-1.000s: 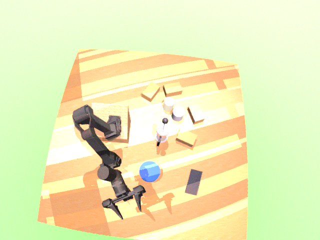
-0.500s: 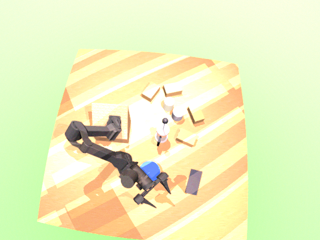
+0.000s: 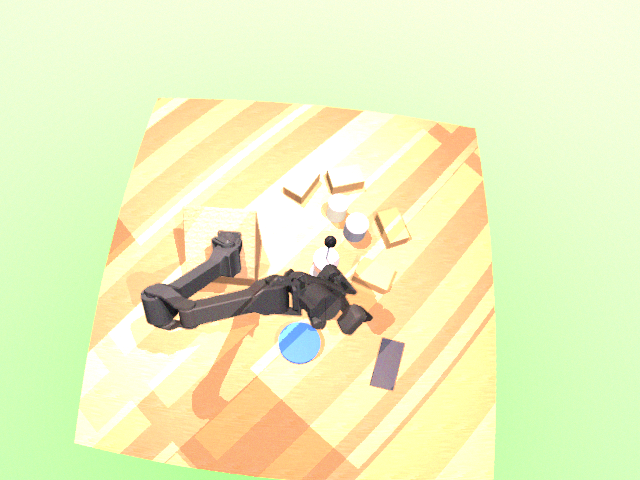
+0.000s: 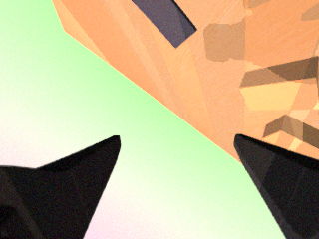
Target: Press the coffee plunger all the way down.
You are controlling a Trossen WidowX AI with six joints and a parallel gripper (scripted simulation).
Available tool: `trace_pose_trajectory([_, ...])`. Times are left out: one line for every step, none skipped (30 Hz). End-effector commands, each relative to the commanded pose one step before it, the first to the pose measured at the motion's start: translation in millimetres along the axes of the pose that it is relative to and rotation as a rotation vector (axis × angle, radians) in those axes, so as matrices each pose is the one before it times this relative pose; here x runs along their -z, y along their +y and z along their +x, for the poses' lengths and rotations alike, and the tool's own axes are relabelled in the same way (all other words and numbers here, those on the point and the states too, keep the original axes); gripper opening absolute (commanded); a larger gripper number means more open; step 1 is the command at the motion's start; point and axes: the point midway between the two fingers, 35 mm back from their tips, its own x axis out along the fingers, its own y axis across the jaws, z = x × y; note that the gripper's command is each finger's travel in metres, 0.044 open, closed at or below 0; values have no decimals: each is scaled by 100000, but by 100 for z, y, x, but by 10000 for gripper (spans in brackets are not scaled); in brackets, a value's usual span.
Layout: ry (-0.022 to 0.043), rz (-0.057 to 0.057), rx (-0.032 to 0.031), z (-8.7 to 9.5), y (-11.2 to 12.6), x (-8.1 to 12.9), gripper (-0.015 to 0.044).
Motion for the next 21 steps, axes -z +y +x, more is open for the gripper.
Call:
trace_pose_trajectory([897,-31073,9912,-1367,-3152,2680,440])
trace_pose_trajectory([305,-10133,2286,-448,-729,896,440])
trace_pose_trajectory([318,-10133,1957,-490,-610,936,440])
trace_pose_trajectory([235,-10335,1608,-520,-506,919,440])
trace_pose_trajectory([126,-10504,1299,-551,-410,897,440])
trace_pose_trajectory([-17,-10654,1002,-580,-316,867,440])
trace_pose_trajectory([-195,-10786,721,-610,-227,827,440])
trace_pose_trajectory([-404,-10898,459,-639,-143,777,440])
trace_pose_trajectory([-643,-10992,221,-667,-63,721,440])
trace_pose_trajectory([-909,-11066,11,-694,10,656,440])
trace_pose_trajectory([-1199,-11123,-170,-720,75,585,440])
trace_pose_trajectory([-1510,-11162,-317,-746,132,507,440])
trace_pose_trajectory([-1838,-11183,-428,-771,181,424,440])
trace_pose_trajectory([-2179,-11189,-502,-795,220,337,440])
trace_pose_trajectory([-2528,-11179,-535,-817,250,246,440])
trace_pose_trajectory([-2883,-11153,-528,-839,271,151,440])
trace_pose_trajectory([-3237,-11116,-480,-860,280,56,440])
trace_pose_trajectory([-3588,-11065,-389,-880,279,-38,440])
trace_pose_trajectory([-3920,-10974,-256,-897,268,-137,440])
trace_pose_trajectory([-3363,-8707,-82,-727,196,-181,440])
trace_pose_trajectory([-2134,-5249,13,-443,106,-150,440])
